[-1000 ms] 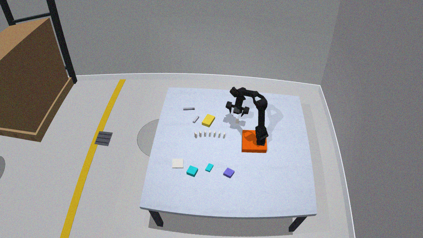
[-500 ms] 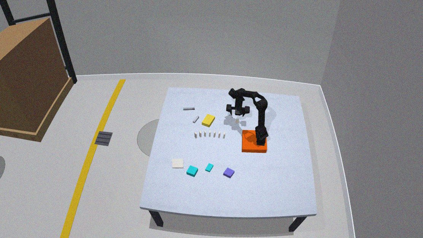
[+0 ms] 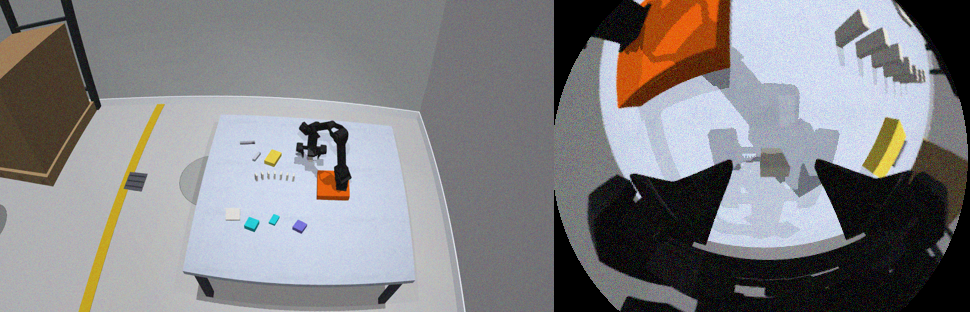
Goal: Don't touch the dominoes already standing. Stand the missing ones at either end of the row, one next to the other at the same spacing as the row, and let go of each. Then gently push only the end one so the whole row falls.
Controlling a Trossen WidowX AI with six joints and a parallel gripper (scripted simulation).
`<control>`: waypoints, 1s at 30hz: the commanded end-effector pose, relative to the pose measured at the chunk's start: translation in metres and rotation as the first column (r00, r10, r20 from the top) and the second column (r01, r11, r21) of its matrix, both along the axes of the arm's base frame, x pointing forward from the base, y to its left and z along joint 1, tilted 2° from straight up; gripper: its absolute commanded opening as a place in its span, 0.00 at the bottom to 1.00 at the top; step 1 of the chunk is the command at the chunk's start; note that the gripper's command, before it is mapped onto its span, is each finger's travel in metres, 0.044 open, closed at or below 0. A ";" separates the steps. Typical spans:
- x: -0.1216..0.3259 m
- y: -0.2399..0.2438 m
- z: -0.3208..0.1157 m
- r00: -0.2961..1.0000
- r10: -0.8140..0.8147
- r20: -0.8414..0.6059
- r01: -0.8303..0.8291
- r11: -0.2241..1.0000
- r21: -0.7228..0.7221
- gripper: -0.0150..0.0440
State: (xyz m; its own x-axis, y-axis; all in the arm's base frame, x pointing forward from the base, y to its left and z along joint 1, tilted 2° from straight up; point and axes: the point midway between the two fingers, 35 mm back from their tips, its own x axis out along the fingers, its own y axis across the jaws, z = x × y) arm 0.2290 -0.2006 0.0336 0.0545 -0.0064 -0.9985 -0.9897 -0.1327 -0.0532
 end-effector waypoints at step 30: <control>0.003 -0.005 0.058 1.000 0.001 -0.009 -0.001 1.000 0.004 0.44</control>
State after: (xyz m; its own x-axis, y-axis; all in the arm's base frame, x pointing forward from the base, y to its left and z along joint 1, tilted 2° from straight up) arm 0.2267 -0.1995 0.0485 0.0166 0.0272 -0.9995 -0.9914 -0.1296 -0.0200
